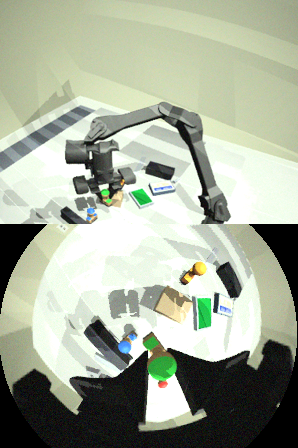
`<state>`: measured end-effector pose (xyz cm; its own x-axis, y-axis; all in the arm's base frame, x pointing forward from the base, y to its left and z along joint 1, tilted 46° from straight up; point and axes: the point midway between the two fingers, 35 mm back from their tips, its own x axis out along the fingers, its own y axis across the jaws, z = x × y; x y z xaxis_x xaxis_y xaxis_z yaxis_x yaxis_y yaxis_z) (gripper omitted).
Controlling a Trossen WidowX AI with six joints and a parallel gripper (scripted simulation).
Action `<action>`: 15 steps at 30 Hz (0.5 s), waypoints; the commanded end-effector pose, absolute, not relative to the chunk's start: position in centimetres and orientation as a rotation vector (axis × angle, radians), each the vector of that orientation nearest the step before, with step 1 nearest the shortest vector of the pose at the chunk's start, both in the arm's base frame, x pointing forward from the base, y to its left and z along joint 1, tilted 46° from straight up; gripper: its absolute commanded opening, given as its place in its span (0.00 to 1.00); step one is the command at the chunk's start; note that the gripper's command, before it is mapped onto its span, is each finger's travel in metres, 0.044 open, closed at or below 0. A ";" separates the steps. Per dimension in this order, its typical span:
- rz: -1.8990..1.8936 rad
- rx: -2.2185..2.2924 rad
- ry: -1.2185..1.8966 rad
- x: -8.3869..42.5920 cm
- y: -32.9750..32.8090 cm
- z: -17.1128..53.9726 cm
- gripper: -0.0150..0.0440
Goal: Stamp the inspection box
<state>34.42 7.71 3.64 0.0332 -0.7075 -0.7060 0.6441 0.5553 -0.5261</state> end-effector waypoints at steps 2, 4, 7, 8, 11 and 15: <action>-1.037 -0.068 1.126 36.1 7.7 3.9 0.25; -1.038 -0.068 1.125 36.6 7.6 3.9 0.25; -1.038 -0.068 1.125 36.6 7.6 3.9 0.25; -1.038 -0.067 1.125 36.7 7.5 3.8 0.25; -1.037 -0.067 1.125 36.7 7.2 3.5 0.25; -1.037 -0.067 1.125 36.8 6.8 3.0 0.25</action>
